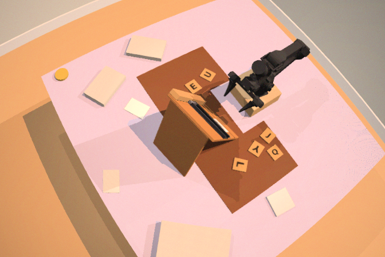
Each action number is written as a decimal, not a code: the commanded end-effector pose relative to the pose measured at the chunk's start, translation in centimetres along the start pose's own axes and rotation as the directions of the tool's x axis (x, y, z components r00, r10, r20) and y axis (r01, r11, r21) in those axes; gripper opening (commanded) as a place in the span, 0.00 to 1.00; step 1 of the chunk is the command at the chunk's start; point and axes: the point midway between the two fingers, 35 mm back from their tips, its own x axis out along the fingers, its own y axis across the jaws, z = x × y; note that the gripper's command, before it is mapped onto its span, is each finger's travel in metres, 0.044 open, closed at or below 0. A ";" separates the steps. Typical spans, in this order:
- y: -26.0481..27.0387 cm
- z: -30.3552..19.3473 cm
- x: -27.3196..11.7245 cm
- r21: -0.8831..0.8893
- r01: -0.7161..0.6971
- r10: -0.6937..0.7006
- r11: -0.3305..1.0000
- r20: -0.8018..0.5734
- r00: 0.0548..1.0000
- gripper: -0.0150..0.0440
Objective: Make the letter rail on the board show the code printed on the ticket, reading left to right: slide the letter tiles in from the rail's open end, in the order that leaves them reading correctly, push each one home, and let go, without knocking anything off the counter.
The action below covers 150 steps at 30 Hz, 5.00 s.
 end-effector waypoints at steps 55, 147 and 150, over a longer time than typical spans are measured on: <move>-5.4 16.4 -6.0 -0.952 -0.305 0.299 -0.010 -0.294 0.908 1.00; -22.7 -8.2 9.1 0.589 0.808 -0.020 -0.001 -0.808 0.589 0.83; -22.7 -8.1 9.1 0.589 0.808 -0.020 -0.001 -0.808 0.589 0.83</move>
